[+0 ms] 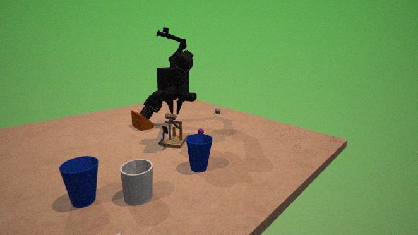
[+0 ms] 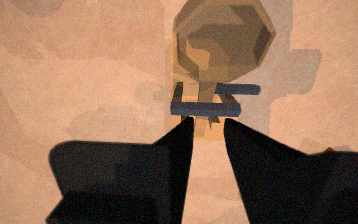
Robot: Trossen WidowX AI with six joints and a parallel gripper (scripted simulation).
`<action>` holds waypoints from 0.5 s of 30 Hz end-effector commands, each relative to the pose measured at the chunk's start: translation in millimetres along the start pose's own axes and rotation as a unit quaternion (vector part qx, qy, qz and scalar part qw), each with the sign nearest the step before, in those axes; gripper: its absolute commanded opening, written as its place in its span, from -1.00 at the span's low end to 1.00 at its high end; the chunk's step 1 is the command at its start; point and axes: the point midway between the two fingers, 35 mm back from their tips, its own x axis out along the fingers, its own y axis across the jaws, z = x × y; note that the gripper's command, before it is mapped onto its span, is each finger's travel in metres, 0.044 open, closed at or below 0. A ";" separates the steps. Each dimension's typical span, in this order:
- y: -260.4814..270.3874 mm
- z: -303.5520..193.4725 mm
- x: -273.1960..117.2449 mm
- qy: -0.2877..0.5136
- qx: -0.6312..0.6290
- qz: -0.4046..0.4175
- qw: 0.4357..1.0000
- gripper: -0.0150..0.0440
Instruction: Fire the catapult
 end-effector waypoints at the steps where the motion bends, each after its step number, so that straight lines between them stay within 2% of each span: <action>1: 0.3 -0.2 0.8 0.003 -0.001 0.002 1.000 -0.49; 15: 0.4 3.1 5.1 0.003 -0.001 0.002 1.000 -0.49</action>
